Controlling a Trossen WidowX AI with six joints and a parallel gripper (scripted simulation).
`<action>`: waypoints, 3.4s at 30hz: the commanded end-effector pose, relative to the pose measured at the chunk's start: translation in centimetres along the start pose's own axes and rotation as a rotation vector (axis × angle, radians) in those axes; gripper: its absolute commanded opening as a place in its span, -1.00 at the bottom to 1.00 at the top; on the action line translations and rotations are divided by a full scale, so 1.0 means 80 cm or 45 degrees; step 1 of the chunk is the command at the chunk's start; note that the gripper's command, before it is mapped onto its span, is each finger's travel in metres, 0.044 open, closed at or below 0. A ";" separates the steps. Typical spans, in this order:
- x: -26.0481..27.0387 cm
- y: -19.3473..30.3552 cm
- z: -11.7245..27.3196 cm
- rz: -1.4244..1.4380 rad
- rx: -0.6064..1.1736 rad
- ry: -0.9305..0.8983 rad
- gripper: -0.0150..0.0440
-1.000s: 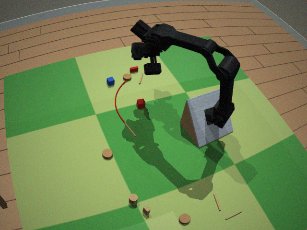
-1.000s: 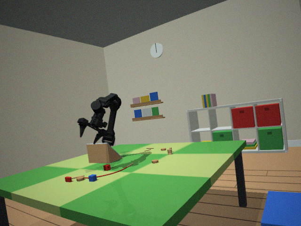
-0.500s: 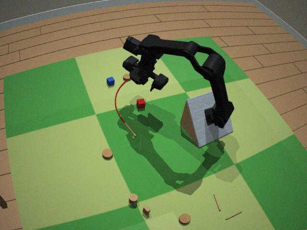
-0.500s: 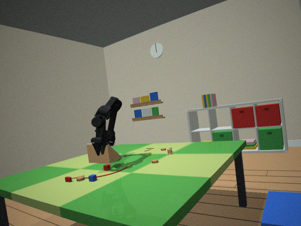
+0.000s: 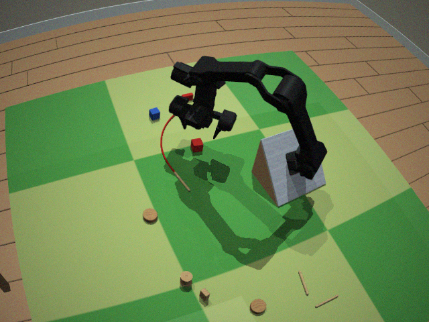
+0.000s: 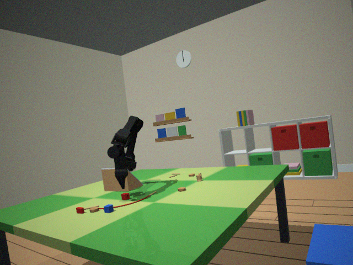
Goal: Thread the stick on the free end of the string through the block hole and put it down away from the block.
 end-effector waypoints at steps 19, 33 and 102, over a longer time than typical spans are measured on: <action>0.001 0.000 -0.001 0.003 -0.002 -0.004 0.31; 0.001 0.000 -0.001 0.003 -0.002 -0.004 -0.31; -0.007 -0.162 -0.002 1.220 -0.025 -0.007 0.49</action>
Point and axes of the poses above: the point midway between the two fingers, 35 mm back from their tips, its own z axis back along the fingers, its own x axis across the jaws, y = z × x, the point moved 1 cm from there along z, back along the fingers, and after that the axes turned 6 degrees about -z, right-handed, at the moved point
